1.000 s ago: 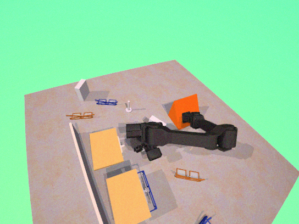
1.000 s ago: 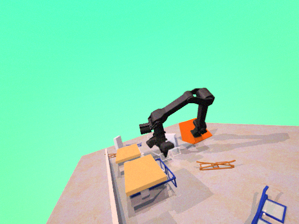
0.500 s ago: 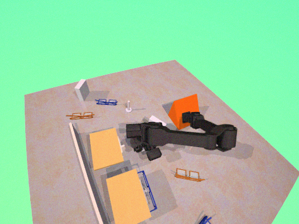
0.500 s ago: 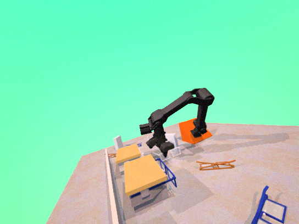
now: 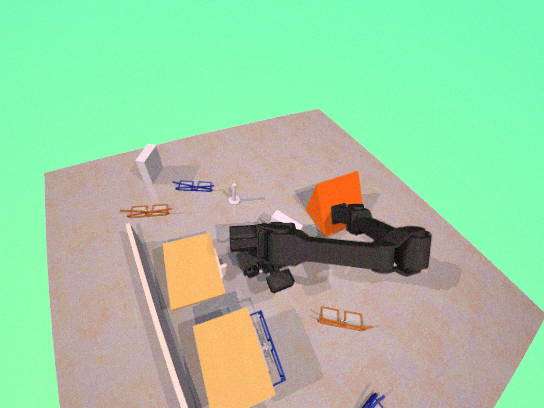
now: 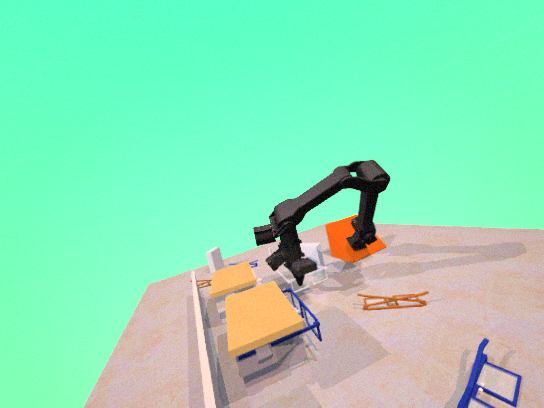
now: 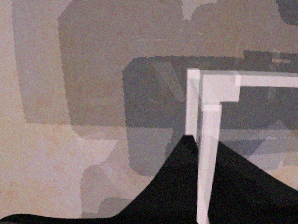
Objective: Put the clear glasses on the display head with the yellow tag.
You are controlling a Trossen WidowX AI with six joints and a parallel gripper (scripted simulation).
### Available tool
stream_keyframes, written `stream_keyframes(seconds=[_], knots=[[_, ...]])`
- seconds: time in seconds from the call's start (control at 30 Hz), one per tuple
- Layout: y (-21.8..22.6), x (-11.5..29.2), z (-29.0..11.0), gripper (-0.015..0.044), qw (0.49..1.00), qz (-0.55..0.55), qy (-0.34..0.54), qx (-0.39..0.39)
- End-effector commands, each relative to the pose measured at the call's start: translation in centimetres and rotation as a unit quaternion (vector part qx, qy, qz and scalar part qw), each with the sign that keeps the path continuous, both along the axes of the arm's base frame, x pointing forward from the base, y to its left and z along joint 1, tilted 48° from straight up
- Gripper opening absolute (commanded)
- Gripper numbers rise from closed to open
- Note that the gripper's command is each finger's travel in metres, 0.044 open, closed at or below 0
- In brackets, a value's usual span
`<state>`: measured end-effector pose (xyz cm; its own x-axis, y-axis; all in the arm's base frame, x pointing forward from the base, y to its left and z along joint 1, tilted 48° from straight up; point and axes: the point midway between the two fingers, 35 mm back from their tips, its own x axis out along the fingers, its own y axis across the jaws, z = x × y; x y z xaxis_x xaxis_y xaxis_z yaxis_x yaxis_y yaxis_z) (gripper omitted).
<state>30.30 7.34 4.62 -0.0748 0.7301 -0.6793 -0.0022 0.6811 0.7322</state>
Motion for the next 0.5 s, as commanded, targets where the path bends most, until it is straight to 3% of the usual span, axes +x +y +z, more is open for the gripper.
stream_keyframes(seconds=[0.0, 0.47], knots=[[-0.6, 0.2, 0.4, 0.0000, 1.000, 0.000, -0.002, -0.002], [-5.7, 1.3, 5.0, 0.0000, 1.000, -0.001, -0.001, -0.004]])
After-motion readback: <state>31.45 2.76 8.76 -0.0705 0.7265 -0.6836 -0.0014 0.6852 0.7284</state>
